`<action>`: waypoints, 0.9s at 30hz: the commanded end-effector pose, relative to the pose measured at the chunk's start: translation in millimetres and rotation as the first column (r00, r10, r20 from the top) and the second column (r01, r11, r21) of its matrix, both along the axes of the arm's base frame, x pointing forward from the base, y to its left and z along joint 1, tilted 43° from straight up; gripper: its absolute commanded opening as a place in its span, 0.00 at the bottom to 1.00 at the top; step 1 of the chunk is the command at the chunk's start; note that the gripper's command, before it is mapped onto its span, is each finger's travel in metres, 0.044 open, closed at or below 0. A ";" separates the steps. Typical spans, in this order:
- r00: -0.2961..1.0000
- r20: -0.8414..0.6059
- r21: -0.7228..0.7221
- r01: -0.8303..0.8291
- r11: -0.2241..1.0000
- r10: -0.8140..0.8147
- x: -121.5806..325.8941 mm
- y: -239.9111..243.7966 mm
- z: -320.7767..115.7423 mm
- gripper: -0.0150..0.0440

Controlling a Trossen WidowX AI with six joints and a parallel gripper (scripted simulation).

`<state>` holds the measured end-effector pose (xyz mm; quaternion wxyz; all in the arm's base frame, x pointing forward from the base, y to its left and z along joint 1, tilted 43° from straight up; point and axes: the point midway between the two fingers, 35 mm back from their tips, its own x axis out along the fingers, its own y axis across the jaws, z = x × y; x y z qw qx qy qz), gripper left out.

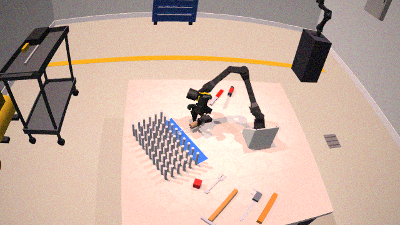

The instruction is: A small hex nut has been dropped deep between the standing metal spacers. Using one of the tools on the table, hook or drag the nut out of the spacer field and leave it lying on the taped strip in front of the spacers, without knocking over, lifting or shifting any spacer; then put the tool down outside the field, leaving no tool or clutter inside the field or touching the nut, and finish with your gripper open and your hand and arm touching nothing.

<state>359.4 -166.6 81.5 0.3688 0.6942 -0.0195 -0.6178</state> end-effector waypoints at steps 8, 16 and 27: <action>1.000 -0.002 -0.001 0.003 1.000 -0.003 7.8 2.1 -2.9 0.25; 1.000 -0.001 -0.001 0.003 1.000 -0.003 13.2 4.1 -4.5 0.25; 1.000 -0.001 -0.001 0.003 1.000 -0.003 20.6 6.8 -6.7 0.25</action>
